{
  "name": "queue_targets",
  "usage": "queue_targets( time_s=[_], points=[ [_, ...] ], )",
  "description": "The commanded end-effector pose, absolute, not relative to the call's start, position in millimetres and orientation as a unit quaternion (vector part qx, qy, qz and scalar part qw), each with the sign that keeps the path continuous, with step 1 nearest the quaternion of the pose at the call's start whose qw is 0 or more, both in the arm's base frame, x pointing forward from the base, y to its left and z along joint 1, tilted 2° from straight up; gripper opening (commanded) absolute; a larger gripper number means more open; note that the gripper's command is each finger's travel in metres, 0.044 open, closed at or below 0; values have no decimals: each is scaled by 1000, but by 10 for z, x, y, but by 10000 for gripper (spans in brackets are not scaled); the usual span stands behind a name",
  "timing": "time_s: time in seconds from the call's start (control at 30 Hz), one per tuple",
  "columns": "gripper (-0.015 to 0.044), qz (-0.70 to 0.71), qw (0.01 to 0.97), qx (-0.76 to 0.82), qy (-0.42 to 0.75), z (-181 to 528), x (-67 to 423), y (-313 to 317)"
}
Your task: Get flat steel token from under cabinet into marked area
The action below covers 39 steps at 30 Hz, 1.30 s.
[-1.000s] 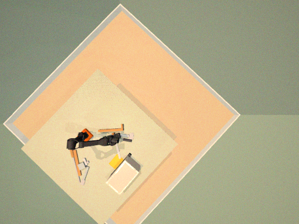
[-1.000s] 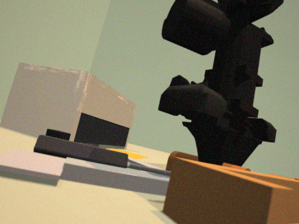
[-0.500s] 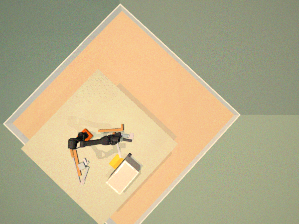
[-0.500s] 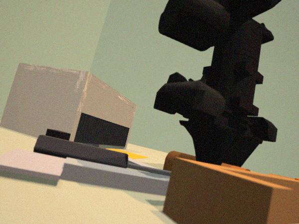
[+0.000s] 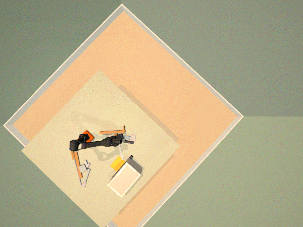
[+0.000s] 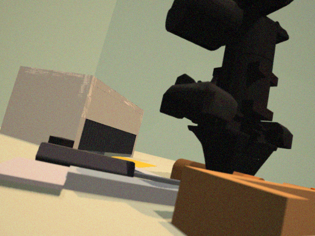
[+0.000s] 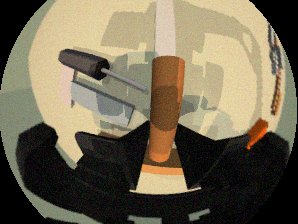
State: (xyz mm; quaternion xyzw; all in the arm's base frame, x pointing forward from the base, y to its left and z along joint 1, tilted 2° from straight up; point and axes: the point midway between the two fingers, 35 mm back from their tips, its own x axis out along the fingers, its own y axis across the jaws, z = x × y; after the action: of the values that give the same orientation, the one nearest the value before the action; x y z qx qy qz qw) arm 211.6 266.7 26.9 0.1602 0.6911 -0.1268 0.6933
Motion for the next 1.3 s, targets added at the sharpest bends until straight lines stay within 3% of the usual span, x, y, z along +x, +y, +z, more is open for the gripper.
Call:
queue_targets(
  time_s=[0.0,0.13,0.37,0.5,0.6,1.23,1.27],
  points=[
    [0,-114,695,154,692,290,2122,2705],
    [0,-107,697,147,694,290,2122,2711],
    [184,-116,696,149,693,271,2113,2683],
    [200,-116,696,149,693,271,2113,2684],
    [270,-113,696,153,693,272,2113,2683],
    [270,-114,695,154,693,228,2055,2702],
    [244,-111,698,153,691,256,2097,2708]
  ],
)
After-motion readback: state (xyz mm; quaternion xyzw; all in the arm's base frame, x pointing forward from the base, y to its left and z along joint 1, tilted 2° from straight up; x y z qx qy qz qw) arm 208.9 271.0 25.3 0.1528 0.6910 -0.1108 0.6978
